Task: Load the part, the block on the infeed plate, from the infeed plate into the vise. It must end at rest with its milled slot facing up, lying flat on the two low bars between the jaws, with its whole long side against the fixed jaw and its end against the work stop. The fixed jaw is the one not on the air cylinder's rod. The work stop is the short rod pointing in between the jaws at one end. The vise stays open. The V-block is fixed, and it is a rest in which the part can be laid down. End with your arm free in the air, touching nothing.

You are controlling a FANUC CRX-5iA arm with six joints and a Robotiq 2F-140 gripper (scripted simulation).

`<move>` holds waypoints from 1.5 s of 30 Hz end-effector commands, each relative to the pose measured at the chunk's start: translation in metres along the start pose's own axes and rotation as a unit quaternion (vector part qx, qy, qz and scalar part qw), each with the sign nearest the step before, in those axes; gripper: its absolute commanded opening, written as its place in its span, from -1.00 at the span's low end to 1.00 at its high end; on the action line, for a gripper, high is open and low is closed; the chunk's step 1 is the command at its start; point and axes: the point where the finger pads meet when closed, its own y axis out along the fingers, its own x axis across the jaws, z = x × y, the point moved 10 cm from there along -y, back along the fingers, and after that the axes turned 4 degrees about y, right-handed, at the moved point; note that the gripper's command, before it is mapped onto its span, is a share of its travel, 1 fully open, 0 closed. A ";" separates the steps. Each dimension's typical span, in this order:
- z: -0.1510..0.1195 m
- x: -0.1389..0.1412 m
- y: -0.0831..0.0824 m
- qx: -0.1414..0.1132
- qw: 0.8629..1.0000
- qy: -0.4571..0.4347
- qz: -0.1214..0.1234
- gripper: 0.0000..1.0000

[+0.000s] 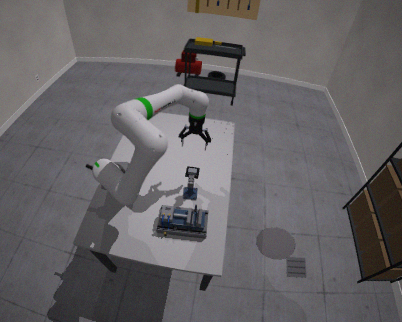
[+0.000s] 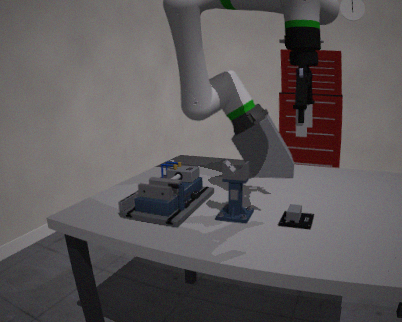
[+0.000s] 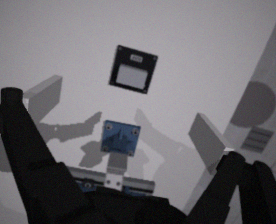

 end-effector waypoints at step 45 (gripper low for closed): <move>-0.014 0.000 0.001 -0.003 1.000 -0.007 -0.010 0.02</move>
